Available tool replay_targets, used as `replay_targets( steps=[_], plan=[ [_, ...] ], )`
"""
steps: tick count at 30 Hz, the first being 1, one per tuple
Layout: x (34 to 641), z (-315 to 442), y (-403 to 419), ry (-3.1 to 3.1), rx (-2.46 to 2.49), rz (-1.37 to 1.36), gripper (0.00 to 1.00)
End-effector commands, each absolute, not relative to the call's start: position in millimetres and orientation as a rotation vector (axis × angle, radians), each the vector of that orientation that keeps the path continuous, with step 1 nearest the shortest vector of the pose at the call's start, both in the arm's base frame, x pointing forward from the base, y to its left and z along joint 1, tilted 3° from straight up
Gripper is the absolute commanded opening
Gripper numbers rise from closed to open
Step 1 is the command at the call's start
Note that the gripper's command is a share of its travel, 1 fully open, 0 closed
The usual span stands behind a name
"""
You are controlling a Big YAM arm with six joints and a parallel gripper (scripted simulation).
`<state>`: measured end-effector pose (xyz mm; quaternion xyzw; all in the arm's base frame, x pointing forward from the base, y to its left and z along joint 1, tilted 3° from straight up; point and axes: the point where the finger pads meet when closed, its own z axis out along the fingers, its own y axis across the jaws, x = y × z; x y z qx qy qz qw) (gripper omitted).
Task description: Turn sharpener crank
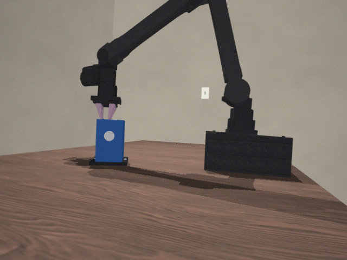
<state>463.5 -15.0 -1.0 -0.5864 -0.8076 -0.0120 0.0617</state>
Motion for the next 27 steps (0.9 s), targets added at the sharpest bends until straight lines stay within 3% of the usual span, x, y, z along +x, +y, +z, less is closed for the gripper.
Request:
replay_targets(
  steps=[1,18,27],
  plan=[
    [493.5,1.1,-13.5,-2.477,-1.799,-0.078,0.15],
    [500.2,-21.1,-13.6,-2.476,-1.8,-0.073,0.15],
    [475.7,-48.2,-14.7,-2.44,-1.78,-0.032,0.15]
  ],
)
